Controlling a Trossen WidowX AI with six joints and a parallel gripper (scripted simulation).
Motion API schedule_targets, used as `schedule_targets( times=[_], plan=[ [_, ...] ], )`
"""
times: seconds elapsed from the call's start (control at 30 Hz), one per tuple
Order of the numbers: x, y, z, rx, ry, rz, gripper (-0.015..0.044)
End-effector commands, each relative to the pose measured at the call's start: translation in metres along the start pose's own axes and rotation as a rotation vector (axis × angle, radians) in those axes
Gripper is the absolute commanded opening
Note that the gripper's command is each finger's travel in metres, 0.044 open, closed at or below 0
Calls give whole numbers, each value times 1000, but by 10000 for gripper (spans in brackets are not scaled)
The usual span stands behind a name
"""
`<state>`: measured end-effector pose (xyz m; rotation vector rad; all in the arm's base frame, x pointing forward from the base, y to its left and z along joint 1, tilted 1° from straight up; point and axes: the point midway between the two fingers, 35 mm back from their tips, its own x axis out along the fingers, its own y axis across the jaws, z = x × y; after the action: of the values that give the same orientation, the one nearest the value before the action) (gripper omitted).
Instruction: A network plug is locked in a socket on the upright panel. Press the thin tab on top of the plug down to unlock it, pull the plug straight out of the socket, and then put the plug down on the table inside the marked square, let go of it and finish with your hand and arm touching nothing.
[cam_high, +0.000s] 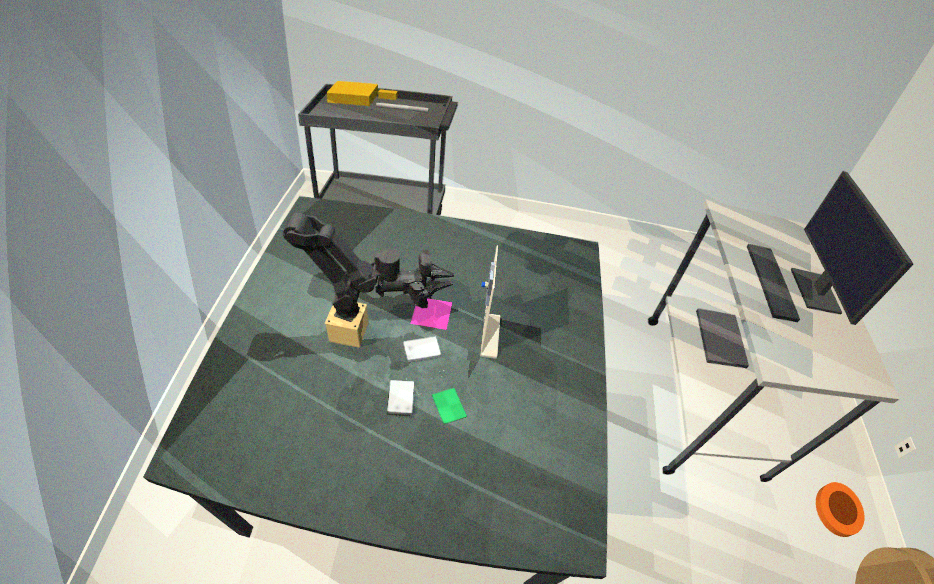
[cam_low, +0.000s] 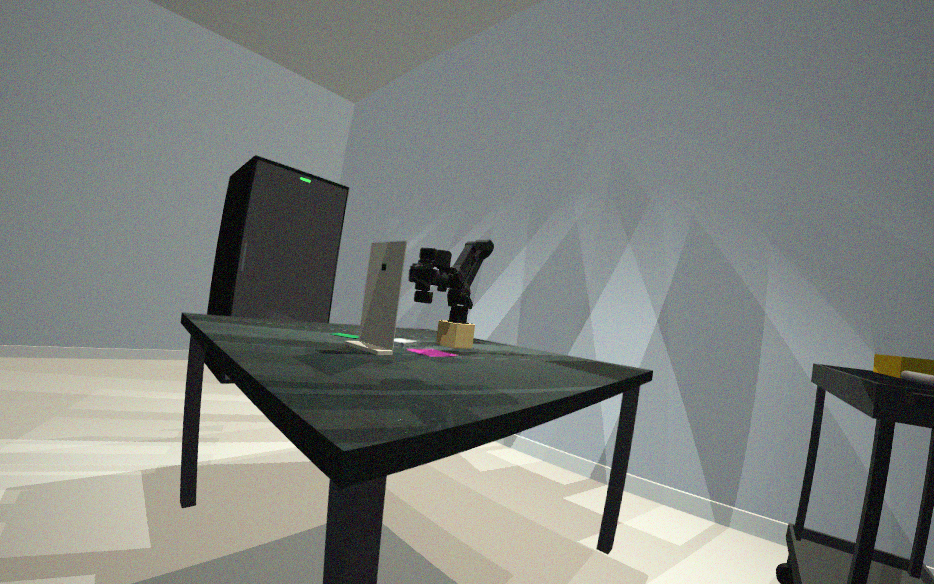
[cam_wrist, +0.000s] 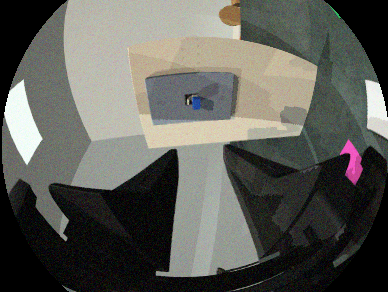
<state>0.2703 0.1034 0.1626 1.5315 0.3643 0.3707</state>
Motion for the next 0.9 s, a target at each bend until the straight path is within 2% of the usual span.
schedule_targets(
  times=[0.0, 0.87],
  plan=[
    [9, 1, 2, 6, 2, 7, 156],
    [45, -4, 11, 11, -4, 30, 156]
  ],
)
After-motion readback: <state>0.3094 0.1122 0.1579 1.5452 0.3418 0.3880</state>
